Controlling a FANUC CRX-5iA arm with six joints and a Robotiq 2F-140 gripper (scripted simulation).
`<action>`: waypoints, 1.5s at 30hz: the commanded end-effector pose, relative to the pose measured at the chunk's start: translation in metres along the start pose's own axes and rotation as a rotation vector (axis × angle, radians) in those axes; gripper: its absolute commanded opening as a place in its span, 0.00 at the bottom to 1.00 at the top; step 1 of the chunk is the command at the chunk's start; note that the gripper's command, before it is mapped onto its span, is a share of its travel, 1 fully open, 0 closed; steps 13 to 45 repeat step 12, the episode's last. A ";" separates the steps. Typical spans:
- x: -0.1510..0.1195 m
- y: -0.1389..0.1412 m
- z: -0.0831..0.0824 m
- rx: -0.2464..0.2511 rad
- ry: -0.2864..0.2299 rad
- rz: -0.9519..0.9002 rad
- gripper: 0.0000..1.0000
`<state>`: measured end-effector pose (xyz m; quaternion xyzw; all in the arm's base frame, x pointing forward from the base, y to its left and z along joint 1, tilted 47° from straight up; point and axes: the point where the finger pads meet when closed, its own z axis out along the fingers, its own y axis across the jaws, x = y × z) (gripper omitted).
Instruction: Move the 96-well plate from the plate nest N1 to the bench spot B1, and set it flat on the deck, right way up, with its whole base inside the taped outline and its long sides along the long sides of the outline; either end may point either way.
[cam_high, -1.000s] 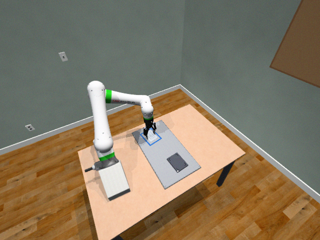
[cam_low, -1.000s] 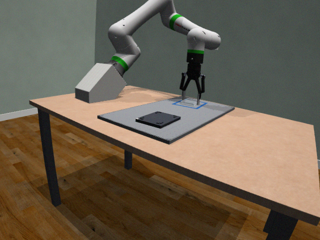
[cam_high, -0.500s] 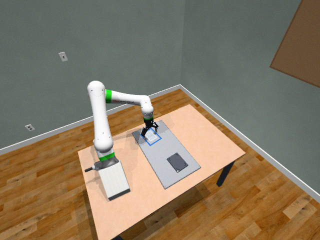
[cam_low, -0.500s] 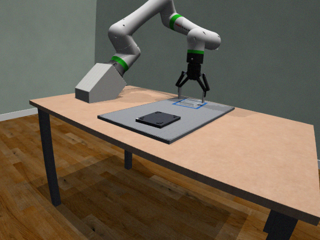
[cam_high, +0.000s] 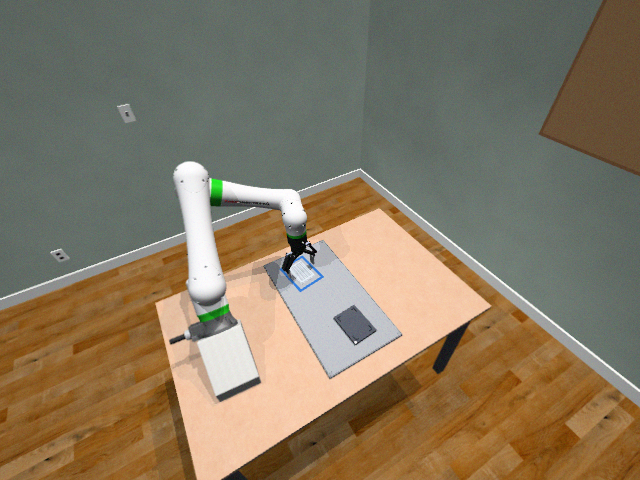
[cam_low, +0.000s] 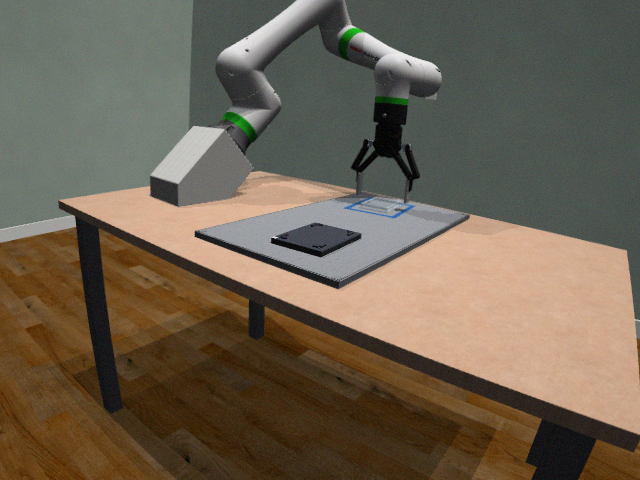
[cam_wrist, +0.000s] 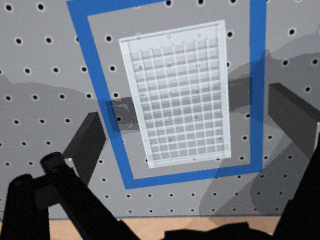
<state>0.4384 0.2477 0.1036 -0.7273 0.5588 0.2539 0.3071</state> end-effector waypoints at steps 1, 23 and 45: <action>0.000 0.000 -0.008 0.000 0.000 0.000 1.00; 0.000 0.000 -0.027 0.000 0.000 0.000 1.00; 0.000 0.000 -0.027 0.000 0.000 0.000 1.00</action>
